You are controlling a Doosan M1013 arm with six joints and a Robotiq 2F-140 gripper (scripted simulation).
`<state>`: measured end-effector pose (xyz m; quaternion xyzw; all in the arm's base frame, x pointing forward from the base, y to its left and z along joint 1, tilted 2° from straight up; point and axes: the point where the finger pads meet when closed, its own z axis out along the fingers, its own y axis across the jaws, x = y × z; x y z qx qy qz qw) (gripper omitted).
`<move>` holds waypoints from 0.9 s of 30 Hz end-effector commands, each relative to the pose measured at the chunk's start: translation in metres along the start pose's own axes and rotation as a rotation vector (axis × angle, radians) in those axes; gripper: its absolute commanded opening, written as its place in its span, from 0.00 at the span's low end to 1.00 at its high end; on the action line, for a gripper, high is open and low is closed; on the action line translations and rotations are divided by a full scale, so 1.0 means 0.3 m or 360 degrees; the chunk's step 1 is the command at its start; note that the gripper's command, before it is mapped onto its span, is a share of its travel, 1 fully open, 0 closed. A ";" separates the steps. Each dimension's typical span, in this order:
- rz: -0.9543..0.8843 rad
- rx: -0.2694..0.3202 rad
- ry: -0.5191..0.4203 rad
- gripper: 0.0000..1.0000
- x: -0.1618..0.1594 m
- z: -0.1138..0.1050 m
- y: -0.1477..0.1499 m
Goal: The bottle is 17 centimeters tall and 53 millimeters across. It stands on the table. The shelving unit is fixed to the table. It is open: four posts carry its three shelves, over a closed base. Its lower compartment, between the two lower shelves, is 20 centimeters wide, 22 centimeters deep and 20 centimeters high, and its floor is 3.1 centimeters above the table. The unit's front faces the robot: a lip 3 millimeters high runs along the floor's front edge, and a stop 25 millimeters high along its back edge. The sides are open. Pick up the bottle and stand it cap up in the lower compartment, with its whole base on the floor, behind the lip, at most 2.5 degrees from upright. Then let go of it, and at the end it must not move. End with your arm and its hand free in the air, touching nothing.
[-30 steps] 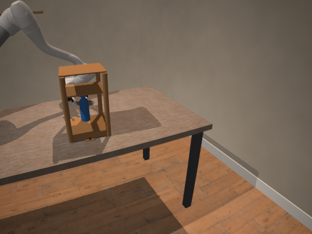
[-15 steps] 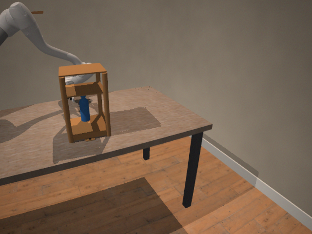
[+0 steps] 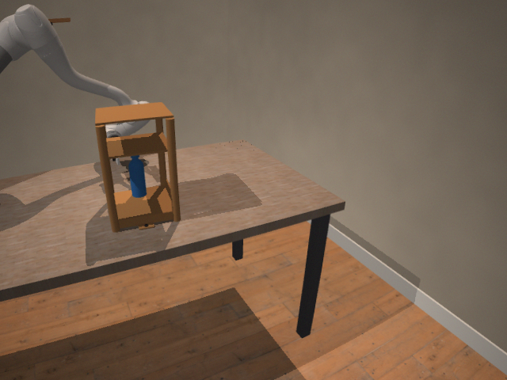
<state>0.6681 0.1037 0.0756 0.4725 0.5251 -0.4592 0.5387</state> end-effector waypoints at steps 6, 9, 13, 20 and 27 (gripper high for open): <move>0.0000 0.0000 0.0000 0.43 -0.001 -0.002 0.000; 0.0000 0.0000 0.0000 0.43 -0.001 -0.002 0.000; 0.0000 0.0000 0.0000 0.43 -0.006 -0.002 0.000; 0.0000 0.0000 0.0000 0.43 -0.023 -0.002 0.000; 0.0000 0.0000 0.0000 0.43 -0.066 -0.002 0.000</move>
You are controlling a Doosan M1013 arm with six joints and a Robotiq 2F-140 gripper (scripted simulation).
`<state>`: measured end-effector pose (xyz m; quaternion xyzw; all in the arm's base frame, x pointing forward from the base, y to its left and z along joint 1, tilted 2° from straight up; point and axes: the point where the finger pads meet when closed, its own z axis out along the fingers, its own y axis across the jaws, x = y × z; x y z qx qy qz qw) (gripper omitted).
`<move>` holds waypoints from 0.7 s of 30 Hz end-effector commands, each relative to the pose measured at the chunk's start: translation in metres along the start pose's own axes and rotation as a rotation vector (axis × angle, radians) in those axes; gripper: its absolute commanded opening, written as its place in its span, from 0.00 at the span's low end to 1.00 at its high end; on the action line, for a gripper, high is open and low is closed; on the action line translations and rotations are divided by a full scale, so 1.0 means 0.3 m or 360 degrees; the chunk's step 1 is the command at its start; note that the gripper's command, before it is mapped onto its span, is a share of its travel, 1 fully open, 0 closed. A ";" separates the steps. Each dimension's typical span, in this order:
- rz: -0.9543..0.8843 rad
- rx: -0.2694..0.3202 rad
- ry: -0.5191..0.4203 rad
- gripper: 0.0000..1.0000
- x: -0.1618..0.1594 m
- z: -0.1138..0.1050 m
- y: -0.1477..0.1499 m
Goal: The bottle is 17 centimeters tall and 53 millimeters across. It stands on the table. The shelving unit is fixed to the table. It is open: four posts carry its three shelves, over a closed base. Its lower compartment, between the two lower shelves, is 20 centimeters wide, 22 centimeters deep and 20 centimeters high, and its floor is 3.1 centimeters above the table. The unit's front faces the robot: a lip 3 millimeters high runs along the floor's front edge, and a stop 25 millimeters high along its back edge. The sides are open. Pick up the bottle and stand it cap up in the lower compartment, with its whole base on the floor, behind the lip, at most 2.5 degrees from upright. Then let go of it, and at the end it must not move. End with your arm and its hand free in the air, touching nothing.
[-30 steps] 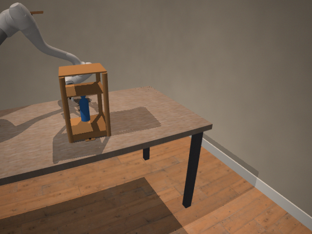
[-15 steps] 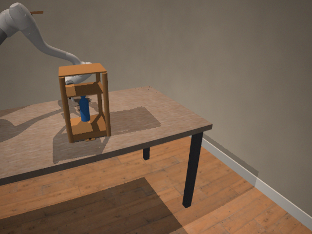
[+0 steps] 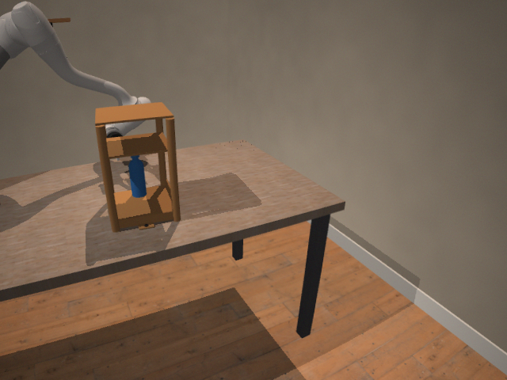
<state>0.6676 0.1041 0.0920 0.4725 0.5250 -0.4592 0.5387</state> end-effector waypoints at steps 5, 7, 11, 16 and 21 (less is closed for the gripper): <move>0.0000 0.0000 0.0000 0.43 -0.055 0.000 0.000; 0.0000 0.0000 0.0000 0.43 -0.074 0.000 0.000; 0.0000 0.0000 0.0000 0.43 -0.094 0.000 0.000; 0.0000 0.0000 0.0000 0.43 -0.145 0.000 0.000; 0.0000 0.0000 0.0000 0.43 -0.193 0.000 0.000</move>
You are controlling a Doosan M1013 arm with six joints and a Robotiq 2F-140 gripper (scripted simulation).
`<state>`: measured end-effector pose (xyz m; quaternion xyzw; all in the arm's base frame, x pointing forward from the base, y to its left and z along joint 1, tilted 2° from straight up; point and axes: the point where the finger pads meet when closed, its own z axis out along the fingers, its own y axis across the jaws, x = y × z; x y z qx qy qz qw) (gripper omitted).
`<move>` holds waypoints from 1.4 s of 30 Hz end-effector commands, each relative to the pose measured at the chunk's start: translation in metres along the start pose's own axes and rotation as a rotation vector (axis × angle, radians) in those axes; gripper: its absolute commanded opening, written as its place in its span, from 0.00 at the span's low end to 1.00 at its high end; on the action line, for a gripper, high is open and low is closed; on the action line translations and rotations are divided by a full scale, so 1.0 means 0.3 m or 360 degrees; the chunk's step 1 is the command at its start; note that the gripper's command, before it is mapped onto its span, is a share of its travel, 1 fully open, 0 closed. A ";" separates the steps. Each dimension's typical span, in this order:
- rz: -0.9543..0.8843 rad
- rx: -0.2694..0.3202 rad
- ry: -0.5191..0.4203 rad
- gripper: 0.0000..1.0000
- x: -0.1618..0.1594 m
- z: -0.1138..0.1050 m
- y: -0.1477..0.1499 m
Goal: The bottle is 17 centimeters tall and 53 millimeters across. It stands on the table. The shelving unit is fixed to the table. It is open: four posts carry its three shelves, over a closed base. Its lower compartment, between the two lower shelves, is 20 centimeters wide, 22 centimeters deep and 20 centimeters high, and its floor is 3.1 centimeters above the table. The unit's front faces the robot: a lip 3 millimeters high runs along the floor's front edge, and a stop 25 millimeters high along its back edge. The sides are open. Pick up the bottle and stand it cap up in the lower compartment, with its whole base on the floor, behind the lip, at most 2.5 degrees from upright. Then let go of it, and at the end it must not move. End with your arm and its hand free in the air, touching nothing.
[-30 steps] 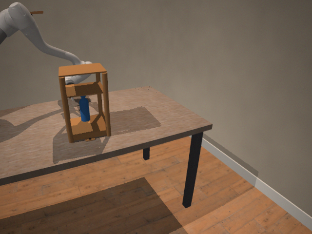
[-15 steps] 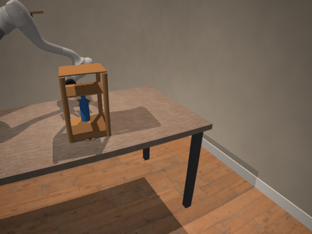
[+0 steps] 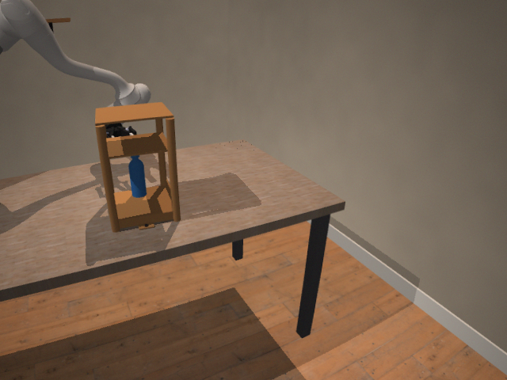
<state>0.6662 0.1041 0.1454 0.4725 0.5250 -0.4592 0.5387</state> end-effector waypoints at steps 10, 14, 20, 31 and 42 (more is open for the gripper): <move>0.0000 0.0000 0.0000 0.43 -0.072 0.000 0.000; 0.0000 0.0000 0.0000 0.43 -0.089 0.000 0.000; 0.0000 0.0000 0.0000 0.43 -0.100 0.000 0.000; 0.0000 0.0000 0.0000 1.00 -0.101 0.000 0.000; 0.0000 0.0000 0.0000 1.00 -0.101 0.000 0.000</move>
